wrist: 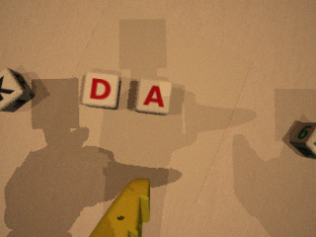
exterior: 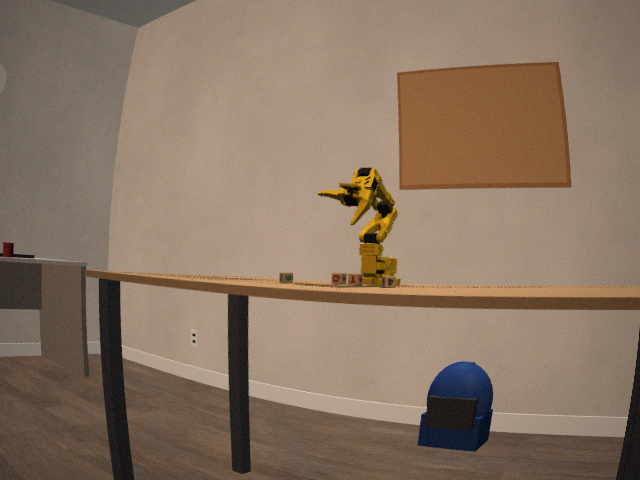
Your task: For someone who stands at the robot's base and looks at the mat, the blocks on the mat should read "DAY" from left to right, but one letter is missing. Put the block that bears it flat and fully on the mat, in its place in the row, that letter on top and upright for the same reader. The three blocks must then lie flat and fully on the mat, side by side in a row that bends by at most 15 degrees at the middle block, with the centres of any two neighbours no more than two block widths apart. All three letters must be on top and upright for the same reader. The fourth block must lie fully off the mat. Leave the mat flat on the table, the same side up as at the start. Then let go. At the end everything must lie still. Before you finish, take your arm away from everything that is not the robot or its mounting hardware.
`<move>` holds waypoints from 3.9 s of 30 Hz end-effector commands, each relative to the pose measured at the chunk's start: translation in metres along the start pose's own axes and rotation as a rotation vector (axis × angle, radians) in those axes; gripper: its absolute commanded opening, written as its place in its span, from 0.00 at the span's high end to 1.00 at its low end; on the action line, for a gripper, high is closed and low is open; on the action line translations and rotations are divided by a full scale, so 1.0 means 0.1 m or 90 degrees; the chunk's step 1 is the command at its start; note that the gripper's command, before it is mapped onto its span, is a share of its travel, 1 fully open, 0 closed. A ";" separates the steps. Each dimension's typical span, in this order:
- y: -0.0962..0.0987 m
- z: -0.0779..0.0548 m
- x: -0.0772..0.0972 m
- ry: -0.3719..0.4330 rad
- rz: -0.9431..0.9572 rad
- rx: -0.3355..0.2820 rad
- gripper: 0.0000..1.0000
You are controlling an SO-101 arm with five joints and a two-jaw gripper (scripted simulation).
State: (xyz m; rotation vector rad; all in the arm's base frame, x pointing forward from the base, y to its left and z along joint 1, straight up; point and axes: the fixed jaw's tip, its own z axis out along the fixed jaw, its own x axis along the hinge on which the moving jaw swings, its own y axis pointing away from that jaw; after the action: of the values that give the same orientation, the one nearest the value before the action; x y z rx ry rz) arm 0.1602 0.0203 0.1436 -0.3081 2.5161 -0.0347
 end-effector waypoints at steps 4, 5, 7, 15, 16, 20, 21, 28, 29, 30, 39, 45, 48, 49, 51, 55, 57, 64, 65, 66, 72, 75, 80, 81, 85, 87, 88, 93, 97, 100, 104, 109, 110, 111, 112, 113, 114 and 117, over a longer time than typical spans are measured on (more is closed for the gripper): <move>-0.04 -0.07 -0.04 -0.018 0.019 0.009 0.00; -0.04 -0.06 -0.03 -0.015 0.022 0.009 0.00; -0.05 -0.06 0.00 -0.002 0.033 0.012 0.00; -0.11 -0.04 0.17 0.063 0.093 0.022 0.00; -0.11 -0.04 0.17 0.064 0.095 0.022 0.00; -0.11 -0.04 0.17 0.065 0.095 0.022 0.00; -0.11 -0.04 0.17 0.066 0.096 0.023 0.00; -0.13 -0.03 0.26 0.097 0.126 0.028 0.00; -0.13 -0.03 0.27 0.102 0.131 0.029 0.00; -0.13 -0.03 0.28 0.106 0.135 0.029 0.00; -0.14 -0.03 0.29 0.113 0.140 0.029 0.00; -0.09 -0.01 0.24 0.123 0.121 0.015 0.04; -0.03 0.01 0.18 0.136 0.100 -0.002 0.08; -0.01 0.02 0.15 0.141 0.090 -0.009 0.10; 0.06 0.05 0.10 0.153 0.069 -0.023 0.14; 0.14 0.08 0.04 0.167 0.045 -0.039 0.19; 0.23 0.13 -0.02 0.183 0.017 -0.056 0.24; 0.67 0.31 -0.15 0.241 -0.090 -0.108 0.44; 0.74 0.34 -0.15 0.249 -0.106 -0.114 0.47; 0.81 0.37 -0.16 0.257 -0.120 -0.120 0.49; 1.06 0.46 -0.14 0.283 -0.173 -0.136 0.58; 1.20 0.51 -0.11 0.297 -0.202 -0.144 0.63; 1.32 0.55 -0.07 0.309 -0.229 -0.150 0.67; 1.33 0.55 -0.07 0.310 -0.231 -0.151 0.68; 1.35 0.56 -0.06 0.311 -0.233 -0.151 0.68; 1.35 0.56 -0.06 0.311 -0.233 -0.151 0.68; 1.35 0.56 -0.06 0.311 -0.233 -0.151 0.68; 1.35 0.56 -0.06 0.311 -0.233 -0.151 0.68; 1.35 0.56 -0.06 0.311 -0.233 -0.151 0.68; 1.35 0.56 -0.06 0.311 -0.233 -0.151 0.68; 1.35 0.56 -0.06 0.311 -0.233 -0.151 0.68; 1.18 0.58 -0.09 0.317 -0.190 -0.135 0.68; 1.10 0.59 -0.10 0.320 -0.167 -0.127 0.68; 1.01 0.60 -0.11 0.324 -0.142 -0.118 0.68; 0.92 0.61 -0.11 0.327 -0.116 -0.109 0.68; 0.83 0.61 -0.12 0.330 -0.091 -0.100 0.68; 0.74 0.62 -0.11 0.333 -0.069 -0.092 0.68; 0.60 0.62 -0.10 0.338 -0.029 -0.078 0.68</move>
State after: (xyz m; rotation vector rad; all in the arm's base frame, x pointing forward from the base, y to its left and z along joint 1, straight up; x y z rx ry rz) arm 0.1816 0.1004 0.0750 -0.6064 3.1123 -0.0146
